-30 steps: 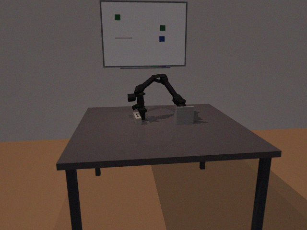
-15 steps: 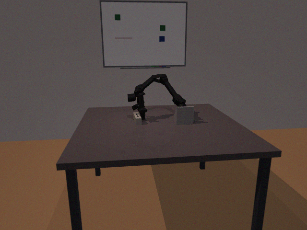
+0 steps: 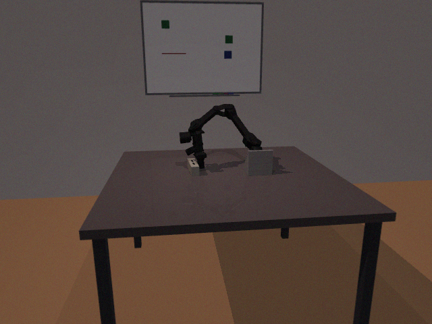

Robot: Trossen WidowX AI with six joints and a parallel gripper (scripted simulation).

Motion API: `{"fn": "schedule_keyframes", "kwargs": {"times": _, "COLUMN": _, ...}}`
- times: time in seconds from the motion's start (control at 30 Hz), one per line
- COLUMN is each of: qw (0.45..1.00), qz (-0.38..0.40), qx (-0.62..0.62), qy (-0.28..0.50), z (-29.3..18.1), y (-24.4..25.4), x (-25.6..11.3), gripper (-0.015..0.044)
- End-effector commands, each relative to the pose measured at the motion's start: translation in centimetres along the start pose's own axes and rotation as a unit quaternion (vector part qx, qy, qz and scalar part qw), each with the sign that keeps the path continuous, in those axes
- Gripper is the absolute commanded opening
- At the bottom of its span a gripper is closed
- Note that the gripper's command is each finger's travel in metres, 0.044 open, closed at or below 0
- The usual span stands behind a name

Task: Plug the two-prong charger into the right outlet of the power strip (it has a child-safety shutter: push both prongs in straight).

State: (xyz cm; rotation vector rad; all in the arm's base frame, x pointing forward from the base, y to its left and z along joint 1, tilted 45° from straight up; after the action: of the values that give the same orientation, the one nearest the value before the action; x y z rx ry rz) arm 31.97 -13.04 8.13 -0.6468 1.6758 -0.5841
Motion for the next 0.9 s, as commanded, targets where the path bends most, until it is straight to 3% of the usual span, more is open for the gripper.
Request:
{"fn": "schedule_keyframes", "kwargs": {"times": 0.0, "qw": 1.0, "qz": 0.0, "qx": 0.001, "qy": -0.001, "z": 0.05, "y": -0.01, "x": 0.0, "gripper": 0.0184}}
{"fn": "schedule_keyframes", "kwargs": {"times": 0.33, "qw": 1.0, "qz": 0.0, "qx": 0.001, "qy": -0.001, "z": 0.04, "y": 0.0, "x": 0.0, "gripper": 0.044}}
{"fn": "schedule_keyframes", "kwargs": {"times": 0.87, "qw": 1.0, "qz": -0.001, "qx": 0.004, "qy": -0.005, "z": -0.4, "y": 0.06, "x": 0.04, "gripper": 0.044}}
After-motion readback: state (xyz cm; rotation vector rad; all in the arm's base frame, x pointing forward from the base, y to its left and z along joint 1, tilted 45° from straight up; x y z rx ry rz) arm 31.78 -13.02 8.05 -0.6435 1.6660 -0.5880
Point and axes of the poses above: the point midway between the two fingers, 35 mm back from their tips, its own x axis out along the fingers, its own y axis across the jaws, z = x × y, the point moved 3 cm from there along -x, back along the fingers, and after that the axes turned 7 degrees about -x, right-handed, at the moved point
